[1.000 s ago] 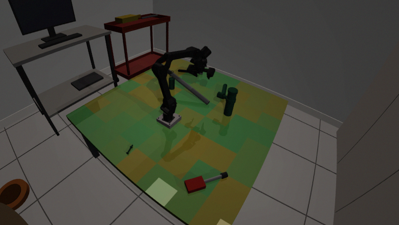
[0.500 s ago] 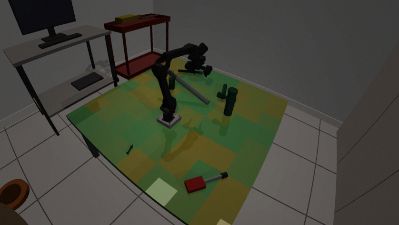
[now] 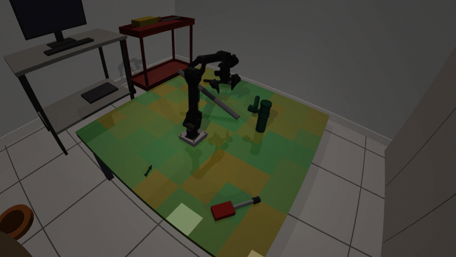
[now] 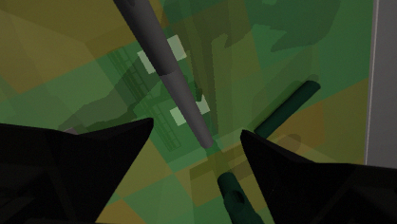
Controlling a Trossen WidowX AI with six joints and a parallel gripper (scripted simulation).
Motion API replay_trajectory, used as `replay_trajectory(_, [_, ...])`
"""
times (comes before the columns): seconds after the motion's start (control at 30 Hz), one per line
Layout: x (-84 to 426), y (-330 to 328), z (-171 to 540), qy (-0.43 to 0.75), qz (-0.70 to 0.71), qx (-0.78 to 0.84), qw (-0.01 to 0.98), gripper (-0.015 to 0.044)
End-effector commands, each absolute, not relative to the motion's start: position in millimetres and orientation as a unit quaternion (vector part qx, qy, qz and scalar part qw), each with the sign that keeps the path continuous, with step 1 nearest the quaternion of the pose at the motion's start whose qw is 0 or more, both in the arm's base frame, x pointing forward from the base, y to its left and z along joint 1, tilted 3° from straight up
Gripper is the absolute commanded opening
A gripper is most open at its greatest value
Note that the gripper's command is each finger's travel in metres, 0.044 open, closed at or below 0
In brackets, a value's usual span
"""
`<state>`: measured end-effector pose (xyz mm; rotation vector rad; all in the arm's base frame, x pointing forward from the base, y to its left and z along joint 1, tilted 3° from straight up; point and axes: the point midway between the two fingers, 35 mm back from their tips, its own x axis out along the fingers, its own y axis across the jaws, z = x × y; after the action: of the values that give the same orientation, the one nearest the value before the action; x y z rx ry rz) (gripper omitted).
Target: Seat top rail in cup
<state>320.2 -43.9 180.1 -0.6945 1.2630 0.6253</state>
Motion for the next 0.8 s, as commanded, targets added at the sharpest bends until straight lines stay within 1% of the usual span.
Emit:
replay_trajectory(0.0, [329.6,-28.5,158.7,0.509,0.473,-0.464,0.549,0.044])
replay_trajectory(0.43, [329.6,-28.5,158.7,0.509,0.473,-0.464,0.549,0.044])
replay_trajectory(0.67, [330.8,-26.8,125.2,0.509,0.473,-0.464,0.549,0.044])
replay_trajectory(0.77, [330.8,-26.8,123.7,0.509,0.473,-0.464,0.549,0.044])
